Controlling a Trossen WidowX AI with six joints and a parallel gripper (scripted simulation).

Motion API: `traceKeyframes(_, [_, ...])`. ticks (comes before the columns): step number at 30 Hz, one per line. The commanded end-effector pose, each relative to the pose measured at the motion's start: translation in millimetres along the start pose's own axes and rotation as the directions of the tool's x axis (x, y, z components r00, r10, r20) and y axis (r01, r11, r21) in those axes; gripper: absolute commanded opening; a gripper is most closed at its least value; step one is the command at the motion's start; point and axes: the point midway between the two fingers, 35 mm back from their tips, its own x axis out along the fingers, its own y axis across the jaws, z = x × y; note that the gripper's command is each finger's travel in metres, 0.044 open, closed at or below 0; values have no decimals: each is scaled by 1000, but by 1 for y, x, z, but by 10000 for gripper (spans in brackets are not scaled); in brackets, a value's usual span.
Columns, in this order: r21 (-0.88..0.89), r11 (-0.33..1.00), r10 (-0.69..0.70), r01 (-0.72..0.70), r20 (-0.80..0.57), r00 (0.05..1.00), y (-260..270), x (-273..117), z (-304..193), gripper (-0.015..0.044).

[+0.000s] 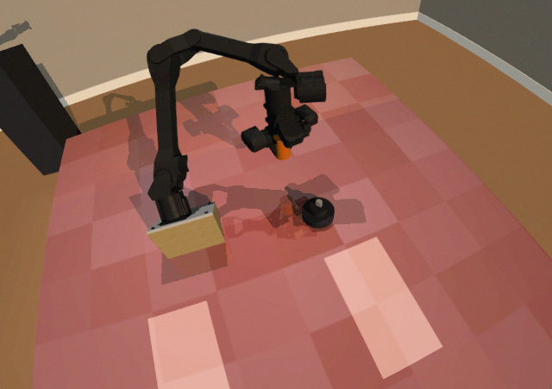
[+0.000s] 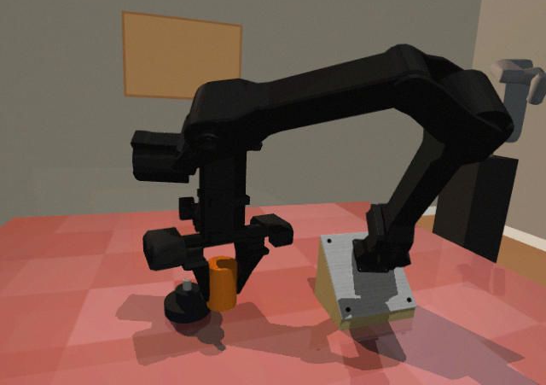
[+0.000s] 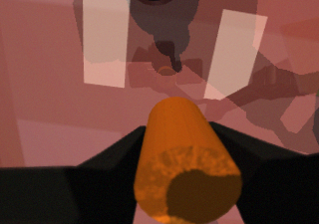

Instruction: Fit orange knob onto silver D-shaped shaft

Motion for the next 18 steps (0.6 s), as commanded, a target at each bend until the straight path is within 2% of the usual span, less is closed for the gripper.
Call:
traceKeyframes(1, [-6,1000,2,-2,2,1000,1,-15,1,0])
traceKeyframes(8, [-6,1000,3,-3,-3,1000,0,-35,1,0])
traceKeyframes(18, [-15,1000,6,-6,-3,1000,5,-30,21,0])
